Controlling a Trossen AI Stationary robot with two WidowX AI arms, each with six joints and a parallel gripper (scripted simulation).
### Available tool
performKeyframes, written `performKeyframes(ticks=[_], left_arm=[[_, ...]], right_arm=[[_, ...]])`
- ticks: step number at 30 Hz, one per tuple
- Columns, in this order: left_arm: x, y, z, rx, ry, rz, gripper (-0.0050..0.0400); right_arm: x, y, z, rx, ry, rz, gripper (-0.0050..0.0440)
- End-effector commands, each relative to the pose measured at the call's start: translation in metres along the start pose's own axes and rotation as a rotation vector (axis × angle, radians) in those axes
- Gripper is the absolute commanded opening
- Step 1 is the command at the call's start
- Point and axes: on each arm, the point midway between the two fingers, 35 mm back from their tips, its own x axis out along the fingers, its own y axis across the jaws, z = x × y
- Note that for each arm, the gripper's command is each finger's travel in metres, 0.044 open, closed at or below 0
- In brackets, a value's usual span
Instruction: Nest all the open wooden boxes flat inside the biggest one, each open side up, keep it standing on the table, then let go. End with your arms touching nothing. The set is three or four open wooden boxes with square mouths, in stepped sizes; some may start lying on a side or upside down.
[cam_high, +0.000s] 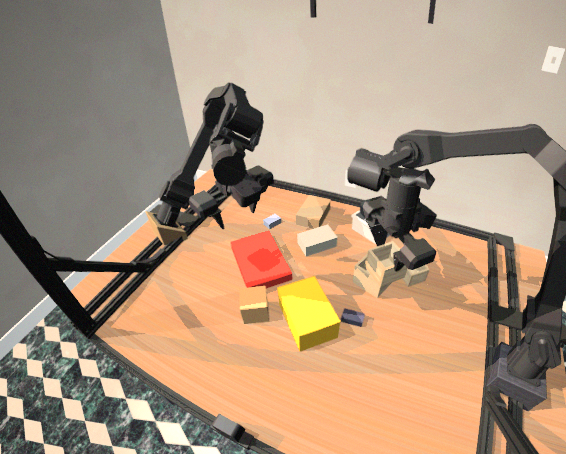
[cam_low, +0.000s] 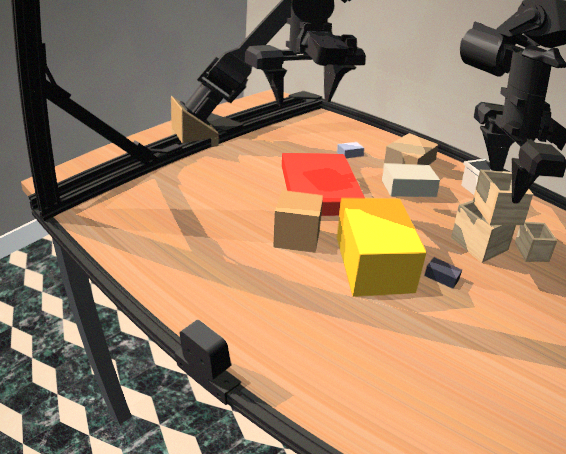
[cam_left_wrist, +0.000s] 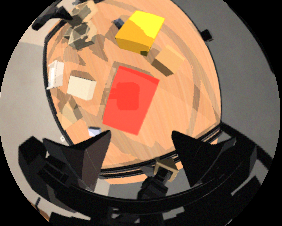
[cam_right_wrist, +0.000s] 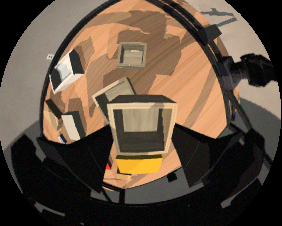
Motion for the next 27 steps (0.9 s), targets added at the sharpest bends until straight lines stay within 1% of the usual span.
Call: performKeyframes(ticks=[1,16,18,27], left_arm=[[0.0,0.0,0.0,0.0,0.0,0.0,0.04],[0.0,0.0,0.0,0.0,0.0,0.0,0.04],[0.0,0.0,0.0,0.0,0.0,0.0,0.04],[0.0,0.0,0.0,0.0,0.0,0.0,0.04]], right_arm=[[0.001,0.004,-0.001,0.057,-0.002,-0.005,0.0],[-0.008,0.026,0.004,0.614,-0.004,-0.005,0.0],[-0.008,0.026,0.004,0.614,-0.004,-0.005,0.0],[-0.012,0.039,0.007,0.949,-0.005,-0.004,0.0]])
